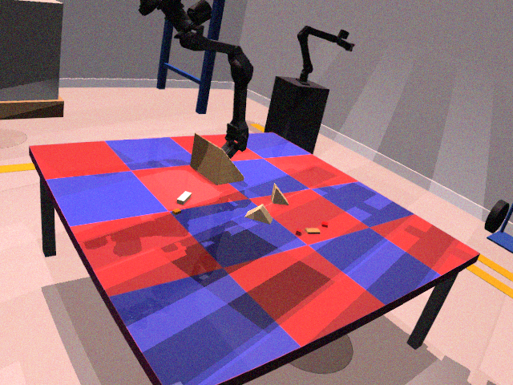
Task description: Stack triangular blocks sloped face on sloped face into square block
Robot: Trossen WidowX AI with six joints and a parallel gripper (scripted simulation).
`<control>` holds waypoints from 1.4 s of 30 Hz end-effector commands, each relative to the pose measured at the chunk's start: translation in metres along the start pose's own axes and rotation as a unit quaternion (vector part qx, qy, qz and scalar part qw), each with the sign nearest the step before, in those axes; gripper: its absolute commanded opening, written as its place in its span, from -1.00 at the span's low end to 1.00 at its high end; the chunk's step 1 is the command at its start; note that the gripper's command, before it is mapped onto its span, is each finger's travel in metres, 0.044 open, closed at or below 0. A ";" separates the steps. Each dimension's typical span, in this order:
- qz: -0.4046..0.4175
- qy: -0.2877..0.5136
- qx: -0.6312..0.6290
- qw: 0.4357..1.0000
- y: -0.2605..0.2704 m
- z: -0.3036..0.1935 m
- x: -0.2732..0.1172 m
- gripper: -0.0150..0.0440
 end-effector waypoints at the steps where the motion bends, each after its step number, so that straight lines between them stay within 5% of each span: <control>1: 0.080 -0.051 -0.016 0.995 0.043 0.053 -0.028 1.00; 13: 0.294 -0.182 -0.108 0.932 0.151 0.171 -0.161 1.00; 22: 0.424 -0.248 -0.168 0.855 0.198 0.213 -0.268 1.00; 36: 0.616 -0.290 -0.278 0.677 0.229 0.215 -0.473 1.00; 42: 0.655 -0.295 -0.319 0.618 0.225 0.204 -0.526 1.00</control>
Point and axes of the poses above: the point midway between the two fingers, 35 mm back from their tips, its own x axis out along the fingers, its own y axis across the jaws, z = x × y, the point moved 1 cm from there along -x, back along the fingers, and after that the axes turned 5 degrees about -x, right-handed, at the moved point
